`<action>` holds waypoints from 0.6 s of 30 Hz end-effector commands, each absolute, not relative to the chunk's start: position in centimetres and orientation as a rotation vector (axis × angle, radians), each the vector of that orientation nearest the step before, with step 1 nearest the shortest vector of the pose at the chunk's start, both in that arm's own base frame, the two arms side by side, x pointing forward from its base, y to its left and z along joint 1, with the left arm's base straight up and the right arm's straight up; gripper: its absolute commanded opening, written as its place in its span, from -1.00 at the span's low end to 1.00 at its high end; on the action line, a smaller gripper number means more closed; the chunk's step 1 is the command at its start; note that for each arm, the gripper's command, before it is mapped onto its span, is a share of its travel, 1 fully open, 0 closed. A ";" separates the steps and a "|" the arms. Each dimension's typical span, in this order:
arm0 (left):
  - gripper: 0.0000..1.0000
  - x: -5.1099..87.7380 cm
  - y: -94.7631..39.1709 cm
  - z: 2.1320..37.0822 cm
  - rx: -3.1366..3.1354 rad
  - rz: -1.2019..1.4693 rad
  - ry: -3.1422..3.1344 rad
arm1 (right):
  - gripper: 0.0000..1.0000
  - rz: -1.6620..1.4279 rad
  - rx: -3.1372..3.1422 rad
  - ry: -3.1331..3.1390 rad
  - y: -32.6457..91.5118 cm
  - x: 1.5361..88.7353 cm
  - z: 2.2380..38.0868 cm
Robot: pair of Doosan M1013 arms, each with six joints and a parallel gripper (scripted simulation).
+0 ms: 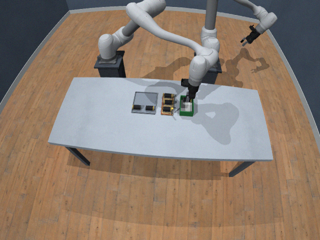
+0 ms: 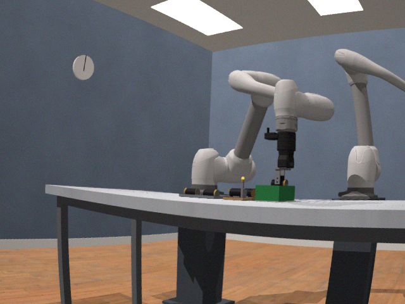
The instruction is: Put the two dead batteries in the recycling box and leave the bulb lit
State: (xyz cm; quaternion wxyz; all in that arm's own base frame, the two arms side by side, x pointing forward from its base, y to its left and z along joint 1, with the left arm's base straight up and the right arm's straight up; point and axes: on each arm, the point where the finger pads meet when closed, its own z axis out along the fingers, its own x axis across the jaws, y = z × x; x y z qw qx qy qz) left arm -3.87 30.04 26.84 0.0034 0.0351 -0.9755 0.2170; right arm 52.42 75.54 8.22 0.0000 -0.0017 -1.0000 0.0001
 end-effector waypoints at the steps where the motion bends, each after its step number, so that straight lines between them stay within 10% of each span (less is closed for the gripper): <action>1: 1.00 -3.9 30.1 26.9 0.110 0.678 -3.058 | 0.15 -0.004 -0.006 -3.143 75.6 52.5 7.9; 18: 1.00 -3.9 30.1 26.9 0.110 0.678 -3.058 | 0.15 -0.004 -0.006 -3.143 75.6 52.5 3.9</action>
